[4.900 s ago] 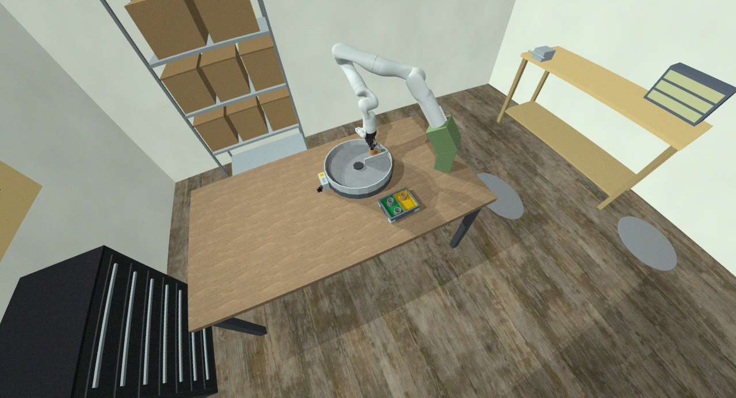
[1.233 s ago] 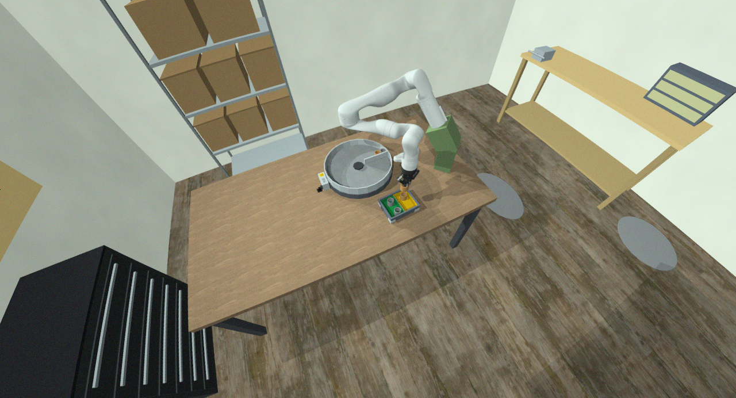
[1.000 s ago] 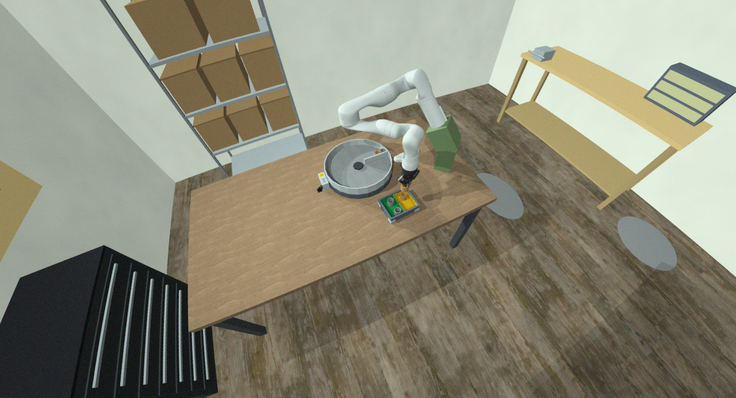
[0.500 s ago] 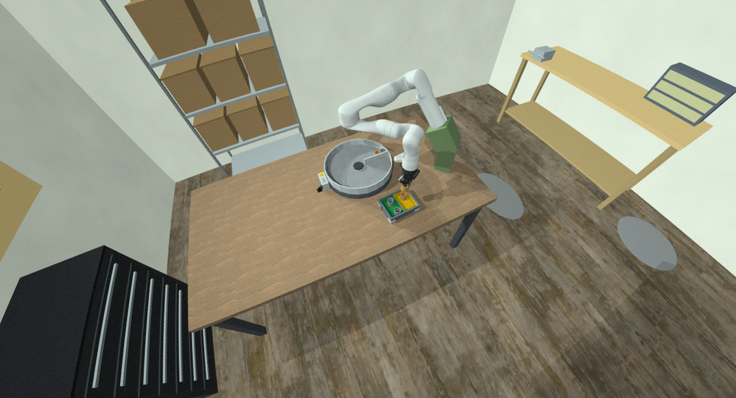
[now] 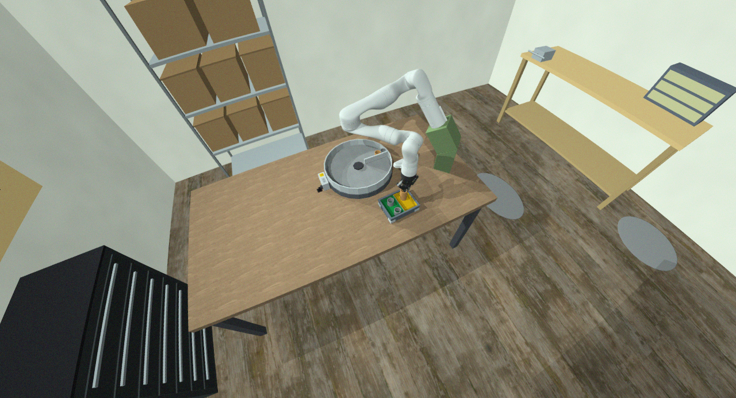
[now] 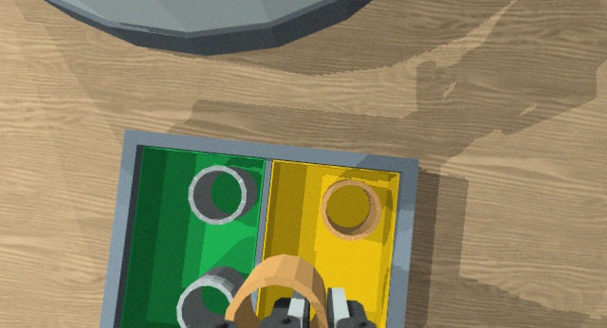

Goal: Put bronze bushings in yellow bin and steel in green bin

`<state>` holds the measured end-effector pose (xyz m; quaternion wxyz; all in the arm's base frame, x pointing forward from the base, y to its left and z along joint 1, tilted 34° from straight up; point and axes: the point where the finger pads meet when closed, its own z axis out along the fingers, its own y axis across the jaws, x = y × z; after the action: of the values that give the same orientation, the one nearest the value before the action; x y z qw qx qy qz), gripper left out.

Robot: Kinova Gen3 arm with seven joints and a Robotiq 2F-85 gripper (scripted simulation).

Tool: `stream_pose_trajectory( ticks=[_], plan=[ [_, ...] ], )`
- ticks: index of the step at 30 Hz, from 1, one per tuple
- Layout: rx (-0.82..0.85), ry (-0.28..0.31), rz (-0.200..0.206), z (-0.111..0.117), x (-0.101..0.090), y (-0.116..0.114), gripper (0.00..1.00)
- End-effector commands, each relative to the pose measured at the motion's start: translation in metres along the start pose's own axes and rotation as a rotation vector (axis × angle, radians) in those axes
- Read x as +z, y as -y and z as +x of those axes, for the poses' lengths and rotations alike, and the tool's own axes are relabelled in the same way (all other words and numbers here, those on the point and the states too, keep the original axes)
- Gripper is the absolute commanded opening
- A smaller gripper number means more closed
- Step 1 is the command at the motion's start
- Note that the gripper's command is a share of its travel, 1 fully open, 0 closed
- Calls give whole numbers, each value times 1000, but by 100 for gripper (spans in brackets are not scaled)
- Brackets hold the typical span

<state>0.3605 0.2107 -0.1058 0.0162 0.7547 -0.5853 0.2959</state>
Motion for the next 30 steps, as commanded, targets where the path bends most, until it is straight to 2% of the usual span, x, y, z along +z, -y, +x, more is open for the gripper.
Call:
stream_pose_trajectory(
  ticks=[1,4,9,12,17,30],
  plan=[
    [2,-4,-11,1,6,-4,0],
    [2,-4,-11,1,6,-4,0],
    [2,-4,-11,1,30,-4,0],
    [2,-4,-11,1,30,-4,0],
    [2,-4,-11,1,53,-4,0],
    [2,-4,-11,1,55,-4,0]
  ],
)
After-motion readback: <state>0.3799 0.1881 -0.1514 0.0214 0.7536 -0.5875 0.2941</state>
